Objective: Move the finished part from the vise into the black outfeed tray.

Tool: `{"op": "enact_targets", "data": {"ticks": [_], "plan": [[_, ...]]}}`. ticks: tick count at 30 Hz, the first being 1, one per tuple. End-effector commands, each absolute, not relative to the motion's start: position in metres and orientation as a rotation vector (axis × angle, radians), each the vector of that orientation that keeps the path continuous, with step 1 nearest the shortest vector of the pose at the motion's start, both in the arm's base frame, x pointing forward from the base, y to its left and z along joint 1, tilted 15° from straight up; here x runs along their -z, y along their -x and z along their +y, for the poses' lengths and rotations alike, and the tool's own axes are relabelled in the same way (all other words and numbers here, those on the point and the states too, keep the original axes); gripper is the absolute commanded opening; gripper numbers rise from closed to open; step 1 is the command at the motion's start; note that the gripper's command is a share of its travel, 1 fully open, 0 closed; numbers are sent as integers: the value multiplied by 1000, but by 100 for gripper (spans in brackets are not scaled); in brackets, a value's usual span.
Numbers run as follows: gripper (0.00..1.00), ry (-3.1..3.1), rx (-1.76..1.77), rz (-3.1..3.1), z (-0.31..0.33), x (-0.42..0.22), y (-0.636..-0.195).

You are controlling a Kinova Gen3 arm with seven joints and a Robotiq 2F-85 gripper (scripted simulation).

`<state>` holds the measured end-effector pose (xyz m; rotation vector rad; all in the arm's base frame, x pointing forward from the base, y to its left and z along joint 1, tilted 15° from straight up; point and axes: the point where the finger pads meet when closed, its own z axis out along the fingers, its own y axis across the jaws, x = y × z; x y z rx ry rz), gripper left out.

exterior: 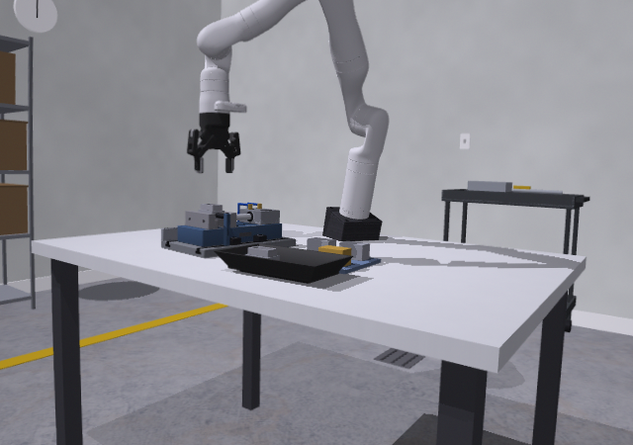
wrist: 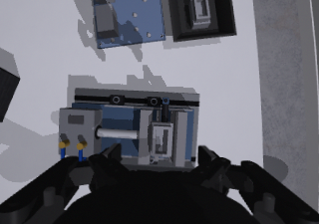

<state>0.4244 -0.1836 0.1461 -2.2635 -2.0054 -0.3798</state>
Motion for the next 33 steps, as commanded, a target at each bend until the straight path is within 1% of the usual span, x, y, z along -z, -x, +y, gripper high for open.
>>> {"op": "enact_targets", "data": {"ticks": [1, 19, 20, 33], "plan": [[100, 2268, 381, -2002, -185, -146, -424], [100, 2303, 394, -1981, -194, -146, -425], [0, 2303, 394, -1981, -194, -146, -425], [0, 2303, 394, -1981, -194, -146, -425]]}}
